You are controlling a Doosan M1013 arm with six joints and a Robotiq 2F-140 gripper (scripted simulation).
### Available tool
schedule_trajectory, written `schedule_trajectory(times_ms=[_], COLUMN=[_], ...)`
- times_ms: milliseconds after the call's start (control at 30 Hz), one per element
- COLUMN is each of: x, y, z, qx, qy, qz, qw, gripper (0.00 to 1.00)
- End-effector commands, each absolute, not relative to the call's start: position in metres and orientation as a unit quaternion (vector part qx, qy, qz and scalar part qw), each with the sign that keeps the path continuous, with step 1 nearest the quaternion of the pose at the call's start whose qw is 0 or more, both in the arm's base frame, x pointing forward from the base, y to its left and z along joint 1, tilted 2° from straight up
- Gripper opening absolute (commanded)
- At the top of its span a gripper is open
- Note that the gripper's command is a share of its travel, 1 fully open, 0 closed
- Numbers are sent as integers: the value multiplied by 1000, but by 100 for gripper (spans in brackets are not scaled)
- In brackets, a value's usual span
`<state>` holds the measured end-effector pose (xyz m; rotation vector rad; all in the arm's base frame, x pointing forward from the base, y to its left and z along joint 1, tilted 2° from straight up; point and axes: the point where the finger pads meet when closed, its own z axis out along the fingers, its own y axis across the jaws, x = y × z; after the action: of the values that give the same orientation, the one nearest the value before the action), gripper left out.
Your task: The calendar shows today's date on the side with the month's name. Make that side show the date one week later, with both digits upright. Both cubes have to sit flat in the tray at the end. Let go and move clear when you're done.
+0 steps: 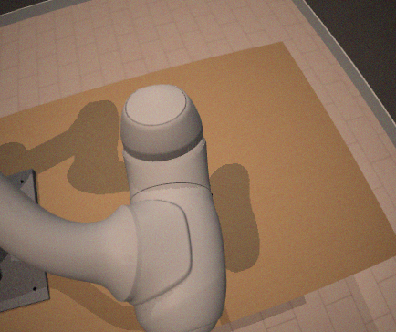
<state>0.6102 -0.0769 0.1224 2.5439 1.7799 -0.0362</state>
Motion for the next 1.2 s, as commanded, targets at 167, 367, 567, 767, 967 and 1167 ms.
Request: schedule_trajectory(times_ms=[167, 367, 567, 767, 967, 1167], x=[610, 610, 611, 611, 611, 611], y=[-77, -78, -78, -78, -79, -79], z=[116, 110, 101, 93, 85, 78], qx=[819, 819, 819, 819, 819, 819], qy=[573, 573, 573, 573, 573, 573], qz=[-12, -12, -12, -12, -12, -12], qw=[18, 18, 18, 18, 18, 18], gripper=[35, 35, 35, 35, 35, 35])
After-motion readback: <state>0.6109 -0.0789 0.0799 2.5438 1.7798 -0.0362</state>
